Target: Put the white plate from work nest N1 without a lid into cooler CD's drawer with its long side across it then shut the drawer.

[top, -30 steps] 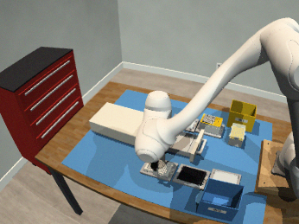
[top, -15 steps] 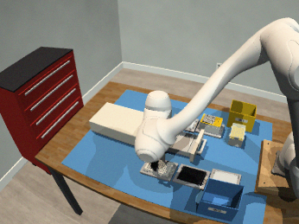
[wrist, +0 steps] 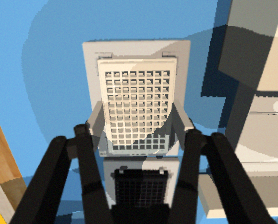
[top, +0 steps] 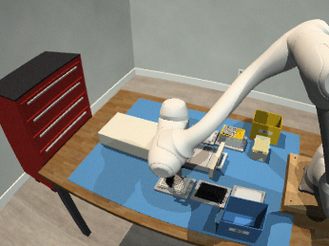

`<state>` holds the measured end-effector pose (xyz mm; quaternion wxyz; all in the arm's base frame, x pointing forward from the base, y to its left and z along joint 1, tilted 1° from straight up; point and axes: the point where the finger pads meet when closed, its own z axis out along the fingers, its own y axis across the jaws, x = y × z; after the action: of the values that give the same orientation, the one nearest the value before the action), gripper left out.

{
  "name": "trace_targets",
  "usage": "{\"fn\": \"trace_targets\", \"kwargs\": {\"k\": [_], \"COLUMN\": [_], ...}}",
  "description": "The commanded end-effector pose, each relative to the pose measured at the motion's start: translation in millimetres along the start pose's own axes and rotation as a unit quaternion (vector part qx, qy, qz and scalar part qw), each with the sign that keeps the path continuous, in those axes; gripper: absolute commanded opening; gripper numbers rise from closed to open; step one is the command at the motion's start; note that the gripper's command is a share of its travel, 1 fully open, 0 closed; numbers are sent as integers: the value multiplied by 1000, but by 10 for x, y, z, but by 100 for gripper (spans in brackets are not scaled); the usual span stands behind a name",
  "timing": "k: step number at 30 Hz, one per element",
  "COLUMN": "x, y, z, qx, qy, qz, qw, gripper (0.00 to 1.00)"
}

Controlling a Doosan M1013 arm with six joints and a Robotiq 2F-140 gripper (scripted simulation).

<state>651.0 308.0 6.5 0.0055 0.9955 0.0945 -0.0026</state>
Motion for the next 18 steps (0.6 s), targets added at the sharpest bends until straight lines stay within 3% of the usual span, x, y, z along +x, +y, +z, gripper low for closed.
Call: {"fn": "trace_targets", "kwargs": {"k": [1, 18], "x": [0, 0], "y": [0, 0], "z": [-10, -100], "qx": [0, 0], "qy": [0, 0], "qz": [0, 0], "qw": [1000, 1000], "gripper": [0, 0]}}
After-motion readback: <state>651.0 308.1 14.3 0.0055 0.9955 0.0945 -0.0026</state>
